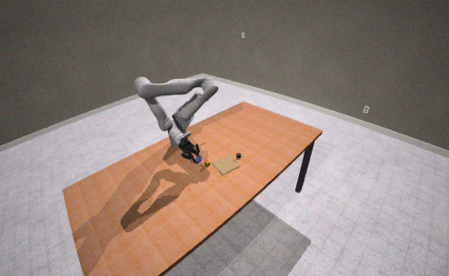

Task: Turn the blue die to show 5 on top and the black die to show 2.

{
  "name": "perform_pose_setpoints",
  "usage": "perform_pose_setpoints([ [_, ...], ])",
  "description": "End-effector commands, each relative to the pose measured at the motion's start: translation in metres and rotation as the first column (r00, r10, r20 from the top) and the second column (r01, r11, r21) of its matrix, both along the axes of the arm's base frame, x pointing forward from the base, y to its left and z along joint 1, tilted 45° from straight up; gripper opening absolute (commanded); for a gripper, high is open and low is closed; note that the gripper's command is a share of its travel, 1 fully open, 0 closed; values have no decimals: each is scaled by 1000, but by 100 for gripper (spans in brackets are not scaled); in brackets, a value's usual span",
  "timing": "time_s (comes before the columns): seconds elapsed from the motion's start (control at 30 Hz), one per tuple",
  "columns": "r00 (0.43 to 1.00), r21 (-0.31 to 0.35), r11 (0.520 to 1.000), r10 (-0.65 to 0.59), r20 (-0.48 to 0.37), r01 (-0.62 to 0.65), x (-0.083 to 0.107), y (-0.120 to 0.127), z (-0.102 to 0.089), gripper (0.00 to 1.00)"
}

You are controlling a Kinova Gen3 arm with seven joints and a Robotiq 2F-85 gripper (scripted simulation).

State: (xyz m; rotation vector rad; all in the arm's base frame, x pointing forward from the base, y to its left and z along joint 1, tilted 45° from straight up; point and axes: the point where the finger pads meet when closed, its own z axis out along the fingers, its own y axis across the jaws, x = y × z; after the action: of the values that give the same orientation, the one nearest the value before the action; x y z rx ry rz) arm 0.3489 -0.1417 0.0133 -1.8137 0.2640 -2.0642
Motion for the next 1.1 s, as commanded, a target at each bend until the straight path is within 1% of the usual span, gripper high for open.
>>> perform_pose_setpoints([
  [0.0, 1000, 11, 1000, -18, 20, 17, -1, 1, -2, 21],
  [0.37, 999, 13, 1000, -22, 30, 22, -1, 1, -2, 21],
  [0.6, 999, 13, 1000, -22, 31, 21, 1, 3, -6, 21],
  [0.77, 999, 13, 1000, -22, 31, 21, 8, 8, -14, 21],
  [1.07, 999, 13, 1000, -22, 31, 21, 27, 20, -37, 21],
])
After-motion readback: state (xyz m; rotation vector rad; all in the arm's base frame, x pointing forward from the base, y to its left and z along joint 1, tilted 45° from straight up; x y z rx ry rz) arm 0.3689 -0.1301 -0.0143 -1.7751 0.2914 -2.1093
